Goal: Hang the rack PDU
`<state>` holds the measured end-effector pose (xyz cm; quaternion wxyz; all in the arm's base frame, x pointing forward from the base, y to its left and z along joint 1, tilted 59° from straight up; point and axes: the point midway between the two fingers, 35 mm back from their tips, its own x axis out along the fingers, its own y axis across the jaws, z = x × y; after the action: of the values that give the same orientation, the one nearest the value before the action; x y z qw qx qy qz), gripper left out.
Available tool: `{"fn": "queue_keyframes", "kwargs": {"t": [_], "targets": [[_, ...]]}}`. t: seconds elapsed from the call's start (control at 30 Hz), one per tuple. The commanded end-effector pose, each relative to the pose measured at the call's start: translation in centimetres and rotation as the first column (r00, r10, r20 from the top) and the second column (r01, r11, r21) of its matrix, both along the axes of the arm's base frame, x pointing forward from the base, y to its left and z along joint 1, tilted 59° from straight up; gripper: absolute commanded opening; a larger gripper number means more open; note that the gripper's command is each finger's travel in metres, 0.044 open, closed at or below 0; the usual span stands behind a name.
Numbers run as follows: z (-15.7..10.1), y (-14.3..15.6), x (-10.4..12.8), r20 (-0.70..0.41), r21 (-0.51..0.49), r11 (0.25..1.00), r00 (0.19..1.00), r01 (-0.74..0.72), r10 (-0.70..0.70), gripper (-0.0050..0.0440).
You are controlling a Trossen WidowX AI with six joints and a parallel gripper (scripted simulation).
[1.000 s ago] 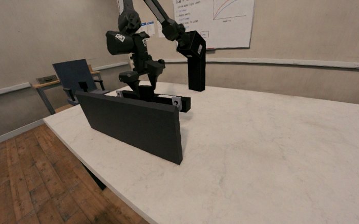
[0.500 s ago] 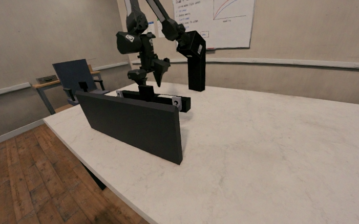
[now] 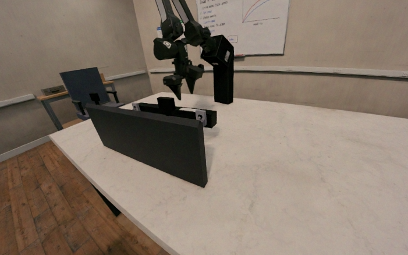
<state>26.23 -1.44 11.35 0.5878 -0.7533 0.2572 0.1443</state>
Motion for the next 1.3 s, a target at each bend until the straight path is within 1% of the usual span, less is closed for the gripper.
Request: {"fn": "queue_keyframes", "kwargs": {"t": [0.0,0.1,0.13,0.2,0.23,0.3,0.53,1.27], "targets": [[-0.3,-0.2,-0.7,0.030,0.000,1.000,1.000,-0.004,0.004,0.0440],[-0.2,0.0,-1.0,0.024,0.003,1.000,1.000,0.001,-0.001,0.0440],[0.8,0.2,-1.1,0.039,0.006,1.000,0.999,0.001,-0.001,0.0440],[1.8,0.5,-2.3,0.040,0.008,1.000,0.999,0.001,-0.001,0.0440],[3.0,0.8,-2.6,0.080,0.018,1.000,0.997,0.001,-0.002,0.0440],[3.1,0.8,-3.1,0.074,0.017,1.000,0.997,0.001,-0.002,0.0440],[3.0,0.8,-4.5,0.035,0.007,1.000,0.999,0.001,-0.001,0.0440],[2.5,0.8,-4.6,0.021,0.002,1.000,1.000,-0.001,0.001,0.0440]]}}
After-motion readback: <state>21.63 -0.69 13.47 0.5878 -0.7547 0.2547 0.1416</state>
